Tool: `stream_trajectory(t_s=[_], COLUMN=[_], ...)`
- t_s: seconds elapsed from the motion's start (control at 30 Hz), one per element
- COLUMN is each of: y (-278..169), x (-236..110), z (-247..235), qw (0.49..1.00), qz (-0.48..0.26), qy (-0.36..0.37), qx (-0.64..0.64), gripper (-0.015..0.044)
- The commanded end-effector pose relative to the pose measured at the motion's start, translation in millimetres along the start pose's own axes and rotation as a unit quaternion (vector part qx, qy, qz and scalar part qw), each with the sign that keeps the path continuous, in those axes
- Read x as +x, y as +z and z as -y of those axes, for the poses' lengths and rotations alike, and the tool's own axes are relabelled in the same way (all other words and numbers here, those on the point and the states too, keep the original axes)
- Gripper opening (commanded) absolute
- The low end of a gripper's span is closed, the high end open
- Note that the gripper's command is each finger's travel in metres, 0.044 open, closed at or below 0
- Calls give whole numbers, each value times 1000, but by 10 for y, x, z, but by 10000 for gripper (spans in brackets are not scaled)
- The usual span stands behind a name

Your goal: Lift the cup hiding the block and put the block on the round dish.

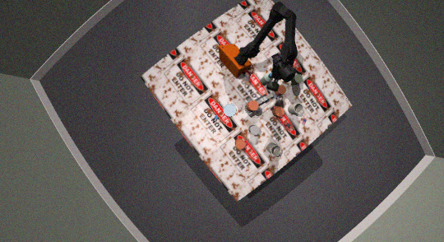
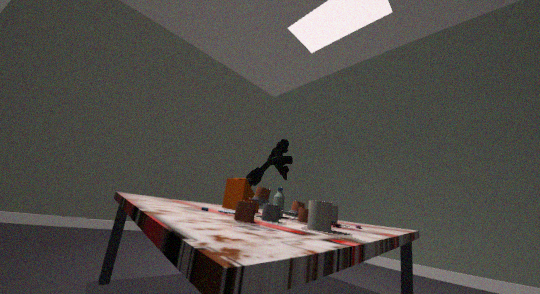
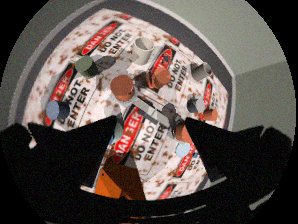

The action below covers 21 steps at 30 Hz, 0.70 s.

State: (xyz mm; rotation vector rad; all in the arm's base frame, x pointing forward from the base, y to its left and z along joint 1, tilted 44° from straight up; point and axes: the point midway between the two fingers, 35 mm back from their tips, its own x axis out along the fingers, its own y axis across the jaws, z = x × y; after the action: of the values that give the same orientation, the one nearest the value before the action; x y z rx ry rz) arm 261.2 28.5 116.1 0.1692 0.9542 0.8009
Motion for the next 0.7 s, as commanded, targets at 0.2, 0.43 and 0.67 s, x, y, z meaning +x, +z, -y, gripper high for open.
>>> stream_trajectory(t_s=[0.2,0.43,0.67], y=[220,378,541], x=[262,464,686], z=[-107,-215,-356], qw=[987,964,926], qz=[-54,-83,-106], qy=[45,85,131], qx=[-143,-240,-338], gripper=[440,440,440])
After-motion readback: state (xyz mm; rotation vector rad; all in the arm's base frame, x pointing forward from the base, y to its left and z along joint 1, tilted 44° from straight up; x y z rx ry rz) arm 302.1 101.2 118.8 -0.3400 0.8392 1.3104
